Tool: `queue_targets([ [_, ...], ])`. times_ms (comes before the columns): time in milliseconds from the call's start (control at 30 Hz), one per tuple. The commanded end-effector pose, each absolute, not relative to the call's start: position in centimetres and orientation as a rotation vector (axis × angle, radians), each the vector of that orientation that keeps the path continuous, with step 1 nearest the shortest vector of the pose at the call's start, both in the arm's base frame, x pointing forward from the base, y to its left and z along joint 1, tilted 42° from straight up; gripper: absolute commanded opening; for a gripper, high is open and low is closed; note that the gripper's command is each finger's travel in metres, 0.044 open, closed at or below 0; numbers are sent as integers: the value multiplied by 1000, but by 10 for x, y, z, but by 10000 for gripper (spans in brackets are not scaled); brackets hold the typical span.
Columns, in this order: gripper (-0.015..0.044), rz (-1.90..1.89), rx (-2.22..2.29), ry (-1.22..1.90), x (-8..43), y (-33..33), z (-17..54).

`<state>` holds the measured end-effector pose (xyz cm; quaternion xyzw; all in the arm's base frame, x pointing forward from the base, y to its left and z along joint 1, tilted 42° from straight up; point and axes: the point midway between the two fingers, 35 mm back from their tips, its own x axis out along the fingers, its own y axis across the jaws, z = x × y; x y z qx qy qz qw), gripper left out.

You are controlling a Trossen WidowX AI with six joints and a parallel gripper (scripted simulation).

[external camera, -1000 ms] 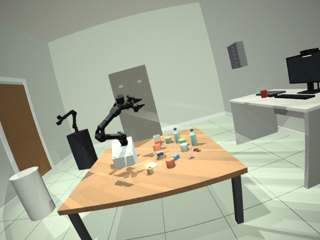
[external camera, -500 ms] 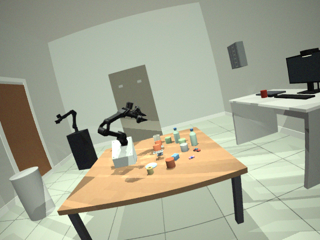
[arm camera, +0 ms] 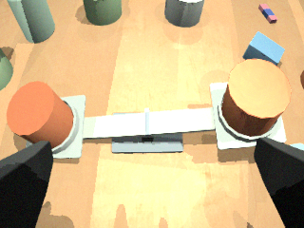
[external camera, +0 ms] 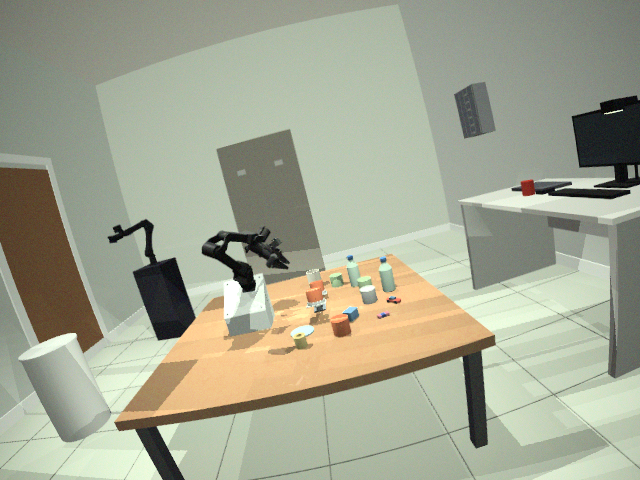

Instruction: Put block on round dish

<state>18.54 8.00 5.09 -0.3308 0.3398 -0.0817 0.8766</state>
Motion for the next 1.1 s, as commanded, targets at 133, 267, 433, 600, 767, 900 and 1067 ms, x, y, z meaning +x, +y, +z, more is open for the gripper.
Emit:
queue_targets([
  [133, 440, -174, -782, 748, 187, 80, 46],
  [267, 440, -143, -893, 820, 194, 89, 43],
  [433, 440, -100, -1008, 912, 205, 100, 35],
  [600, 440, -50, -1105, 1006, 218, 111, 25],
  [767, 440, 9, -1211, 1091, 230, 119, 14],
  [900, 440, 71, -1308, 1165, 241, 123, 4],
  [1067, 440, 163, -1421, 1255, 254, 128, -12],
])
